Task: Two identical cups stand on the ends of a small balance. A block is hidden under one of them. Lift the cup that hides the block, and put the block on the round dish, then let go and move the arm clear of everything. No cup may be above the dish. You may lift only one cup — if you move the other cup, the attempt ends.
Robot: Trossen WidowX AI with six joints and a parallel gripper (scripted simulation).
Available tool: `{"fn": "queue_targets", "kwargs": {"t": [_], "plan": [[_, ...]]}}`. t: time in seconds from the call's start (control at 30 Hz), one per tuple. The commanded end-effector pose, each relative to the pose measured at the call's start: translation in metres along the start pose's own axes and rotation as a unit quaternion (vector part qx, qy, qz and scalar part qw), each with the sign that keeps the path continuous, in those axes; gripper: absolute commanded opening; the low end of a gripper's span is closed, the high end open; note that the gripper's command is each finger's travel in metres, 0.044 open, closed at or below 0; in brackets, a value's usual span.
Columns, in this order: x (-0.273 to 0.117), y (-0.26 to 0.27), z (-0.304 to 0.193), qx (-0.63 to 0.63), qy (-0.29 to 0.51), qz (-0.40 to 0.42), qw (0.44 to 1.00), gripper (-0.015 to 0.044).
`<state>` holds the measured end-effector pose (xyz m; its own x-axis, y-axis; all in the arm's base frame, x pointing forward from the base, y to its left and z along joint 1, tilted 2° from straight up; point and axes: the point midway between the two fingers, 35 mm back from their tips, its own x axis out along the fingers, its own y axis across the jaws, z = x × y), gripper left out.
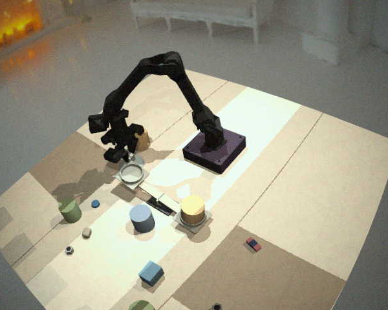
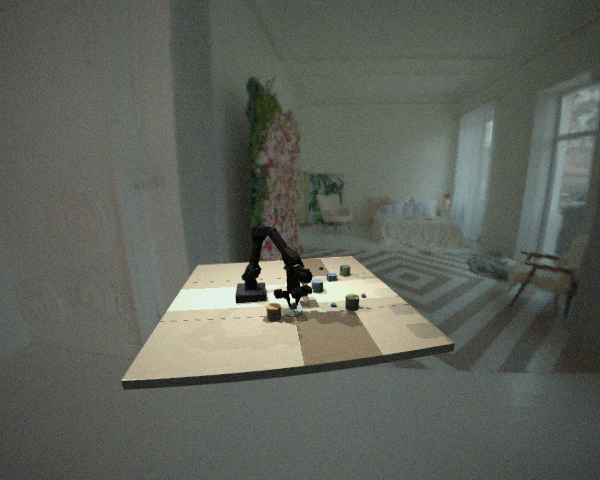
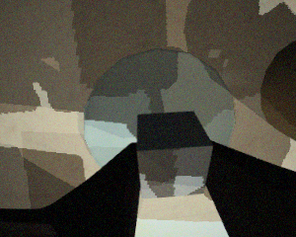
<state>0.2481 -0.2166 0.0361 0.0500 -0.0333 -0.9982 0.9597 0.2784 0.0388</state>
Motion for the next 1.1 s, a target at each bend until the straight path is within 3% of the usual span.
{"fn": "queue_targets", "kwargs": {"t": [0.0,0.27,0.83,1.07], "plan": [[0.004,0.001,0.000,-0.003,0.000,0.002,1.000,0.0000],[0.017,0.001,0.000,-0.003,0.000,0.002,1.000,0.0000],[0.009,0.002,0.003,-0.003,-0.007,0.006,1.000,0.0440],[-0.021,0.005,0.006,-0.006,-0.015,0.013,1.000,0.0440]]}}
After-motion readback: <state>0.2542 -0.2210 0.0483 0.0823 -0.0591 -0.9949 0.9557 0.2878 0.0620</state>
